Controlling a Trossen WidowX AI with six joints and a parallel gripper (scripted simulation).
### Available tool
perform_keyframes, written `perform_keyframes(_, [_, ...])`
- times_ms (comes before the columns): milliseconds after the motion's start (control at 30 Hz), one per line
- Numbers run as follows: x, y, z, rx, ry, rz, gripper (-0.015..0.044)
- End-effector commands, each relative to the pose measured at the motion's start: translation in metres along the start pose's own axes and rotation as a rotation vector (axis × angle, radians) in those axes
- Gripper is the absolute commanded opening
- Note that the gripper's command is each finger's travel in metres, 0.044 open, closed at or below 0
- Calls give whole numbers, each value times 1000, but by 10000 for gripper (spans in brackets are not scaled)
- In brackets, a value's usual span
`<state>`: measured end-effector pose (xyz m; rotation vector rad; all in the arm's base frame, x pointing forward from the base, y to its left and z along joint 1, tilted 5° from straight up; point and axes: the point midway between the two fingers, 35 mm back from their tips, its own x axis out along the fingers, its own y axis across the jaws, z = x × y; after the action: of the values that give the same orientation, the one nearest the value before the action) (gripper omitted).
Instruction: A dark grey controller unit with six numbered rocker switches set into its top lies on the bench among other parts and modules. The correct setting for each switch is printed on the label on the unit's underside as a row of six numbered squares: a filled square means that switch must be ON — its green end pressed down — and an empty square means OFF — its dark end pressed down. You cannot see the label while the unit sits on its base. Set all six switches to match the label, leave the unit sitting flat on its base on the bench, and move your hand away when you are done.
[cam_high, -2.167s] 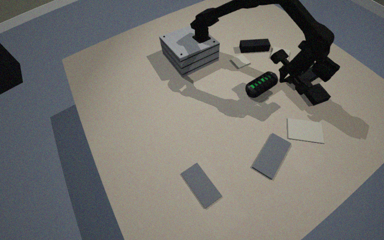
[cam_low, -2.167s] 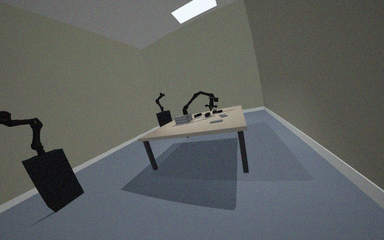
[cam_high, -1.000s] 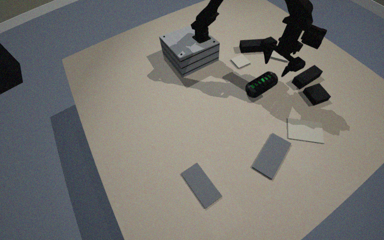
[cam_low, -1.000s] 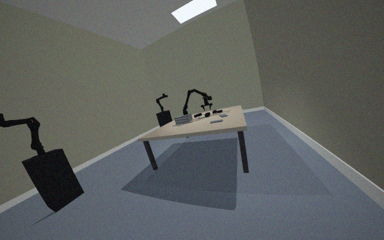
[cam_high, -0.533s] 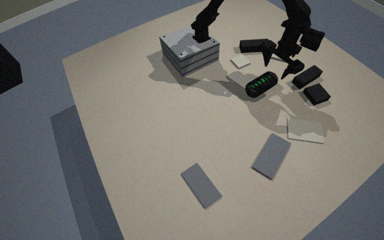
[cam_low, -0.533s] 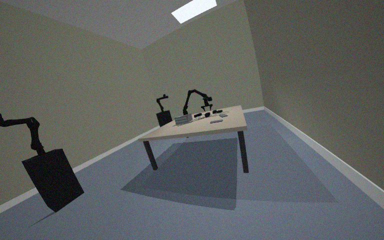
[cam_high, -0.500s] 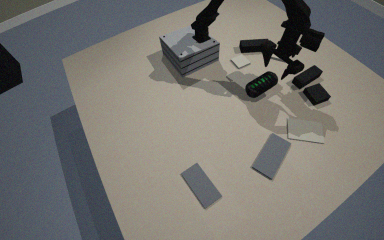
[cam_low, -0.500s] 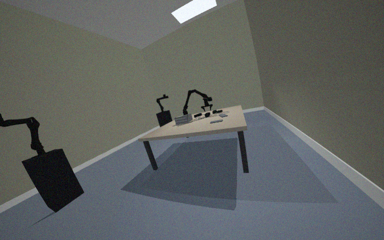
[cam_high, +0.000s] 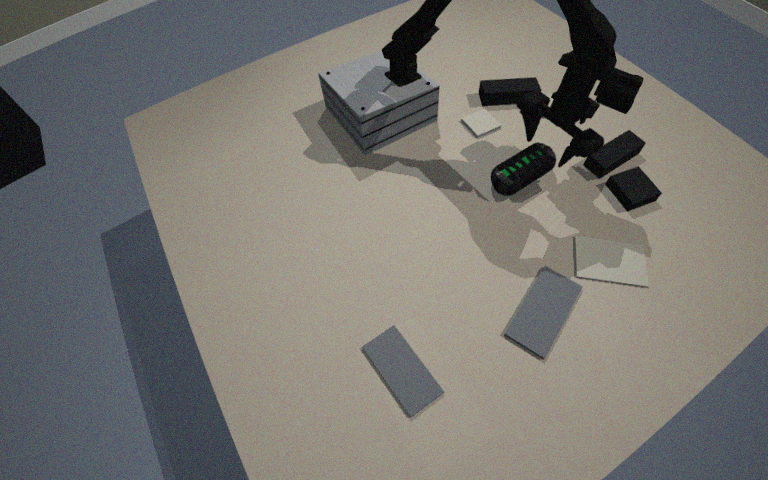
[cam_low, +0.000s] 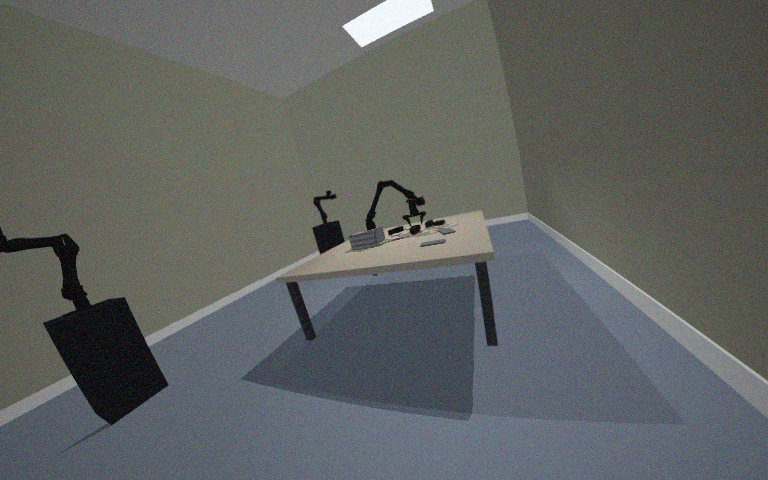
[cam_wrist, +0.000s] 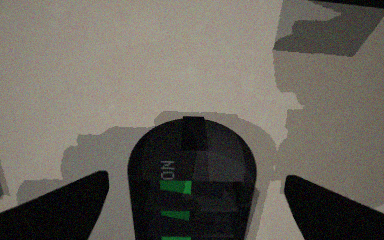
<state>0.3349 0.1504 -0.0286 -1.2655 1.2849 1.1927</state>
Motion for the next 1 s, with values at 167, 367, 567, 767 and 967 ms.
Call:
perform_keyframes(167, [13,2,1,0,13,7,387])
perform_keyframes(367, [13,2,1,0,13,7,325])
perform_keyframes(567, [13,2,1,0,13,7,325])
perform_keyframes(767, [13,2,0,0,13,7,325])
perform_keyframes(967, [9,2,-2,0,13,7,335])
